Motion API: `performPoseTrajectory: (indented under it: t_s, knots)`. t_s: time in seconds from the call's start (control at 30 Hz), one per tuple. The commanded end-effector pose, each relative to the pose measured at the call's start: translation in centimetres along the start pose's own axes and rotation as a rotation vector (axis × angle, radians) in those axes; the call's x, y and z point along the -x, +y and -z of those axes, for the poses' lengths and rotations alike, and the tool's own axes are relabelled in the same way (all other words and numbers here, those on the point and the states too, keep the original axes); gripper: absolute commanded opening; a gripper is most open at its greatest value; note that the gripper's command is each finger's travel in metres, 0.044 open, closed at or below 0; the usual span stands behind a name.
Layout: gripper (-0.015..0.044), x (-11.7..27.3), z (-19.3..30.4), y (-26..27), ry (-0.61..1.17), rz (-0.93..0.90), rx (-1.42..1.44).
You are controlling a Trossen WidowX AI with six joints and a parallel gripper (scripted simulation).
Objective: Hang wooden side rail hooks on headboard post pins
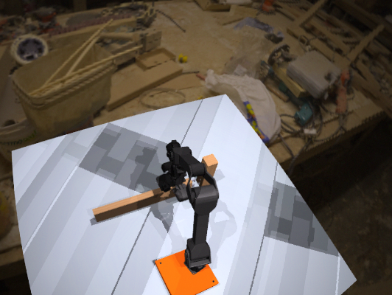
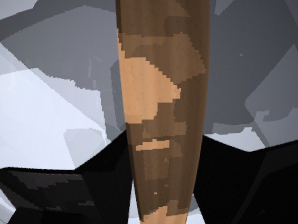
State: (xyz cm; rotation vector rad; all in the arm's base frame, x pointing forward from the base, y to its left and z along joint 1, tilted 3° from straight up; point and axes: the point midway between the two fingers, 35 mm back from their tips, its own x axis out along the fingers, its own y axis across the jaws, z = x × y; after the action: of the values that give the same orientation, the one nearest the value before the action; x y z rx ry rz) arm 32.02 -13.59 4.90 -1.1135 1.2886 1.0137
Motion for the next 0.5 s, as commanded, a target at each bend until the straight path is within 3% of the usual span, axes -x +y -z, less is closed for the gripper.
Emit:
performPoseTrajectory:
  t_s: [0.0, 0.47]
  knots:
    - [0.0000, 0.78, 0.02, -0.36, 0.001, 0.024, -0.008]
    - [0.0000, 1.02, 0.02, -0.36, 0.001, 0.024, -0.008]
